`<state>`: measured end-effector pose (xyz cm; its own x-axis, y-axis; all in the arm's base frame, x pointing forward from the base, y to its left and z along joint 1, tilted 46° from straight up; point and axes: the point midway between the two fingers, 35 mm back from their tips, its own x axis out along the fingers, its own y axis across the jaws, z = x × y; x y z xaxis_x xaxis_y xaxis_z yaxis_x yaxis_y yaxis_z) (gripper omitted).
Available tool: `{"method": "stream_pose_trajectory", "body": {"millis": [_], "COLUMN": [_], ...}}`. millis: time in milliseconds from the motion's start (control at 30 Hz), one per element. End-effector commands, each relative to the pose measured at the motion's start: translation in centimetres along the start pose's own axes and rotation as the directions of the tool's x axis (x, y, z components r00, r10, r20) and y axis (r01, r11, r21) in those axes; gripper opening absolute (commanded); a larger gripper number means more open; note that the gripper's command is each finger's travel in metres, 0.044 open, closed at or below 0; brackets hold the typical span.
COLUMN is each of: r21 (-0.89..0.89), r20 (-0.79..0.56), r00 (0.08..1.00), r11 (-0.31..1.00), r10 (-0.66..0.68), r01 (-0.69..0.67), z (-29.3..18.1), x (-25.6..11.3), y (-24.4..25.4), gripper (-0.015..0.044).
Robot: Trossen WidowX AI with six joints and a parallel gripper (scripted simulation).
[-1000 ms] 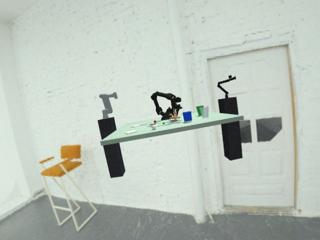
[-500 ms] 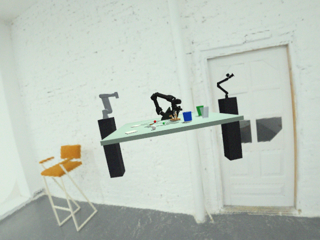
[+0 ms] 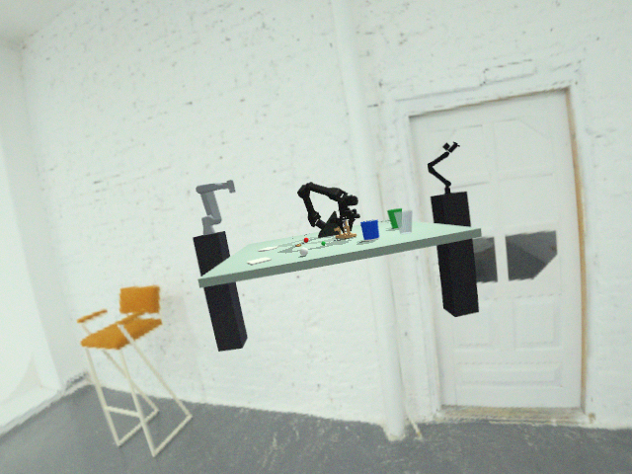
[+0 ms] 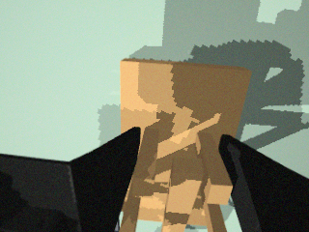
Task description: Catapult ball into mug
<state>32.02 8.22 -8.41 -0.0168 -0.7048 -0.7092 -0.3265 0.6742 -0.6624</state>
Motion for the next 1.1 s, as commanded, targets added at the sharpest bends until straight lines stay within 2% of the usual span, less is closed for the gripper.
{"method": "stream_pose_trajectory", "body": {"millis": [0,67,133,300,367,433,467,700,867,1067], "r21": [0.002,0.002,0.001,-0.002,-0.002,-0.002,-0.007,-0.008,-0.008,-0.008], "r20": [0.002,0.003,0.003,0.003,0.003,0.003,0.016,0.003,0.003,0.003], "r00": [1.000,1.000,1.000,1.000,1.000,1.000,1.000,1.000,1.000,1.000], "r11": [1.000,1.000,1.000,1.000,1.000,1.000,1.000,1.000,1.000,1.000], "r10": [0.001,0.001,0.003,0.004,0.004,0.004,0.001,-0.002,-0.003,-0.003], "r01": [-0.001,-0.001,-0.003,-0.004,-0.004,-0.004,-0.001,0.002,0.003,0.003], "z": [0.1,0.1,0.3,0.2,0.0,0.0,0.3,-0.3,-0.2,-0.2], "x": [-0.1,-0.3,-2.1,-9.2,-10.1,-10.1,-8.7,-9.4,-5.1,-4.8], "y": [0.0,0.0,0.1,0.2,0.1,0.1,0.2,0.2,0.2,0.2], "gripper": [0.0341,0.0394,0.0440,0.0440,0.0440,0.0440,0.0440,0.0440,0.0440,0.0440]}}
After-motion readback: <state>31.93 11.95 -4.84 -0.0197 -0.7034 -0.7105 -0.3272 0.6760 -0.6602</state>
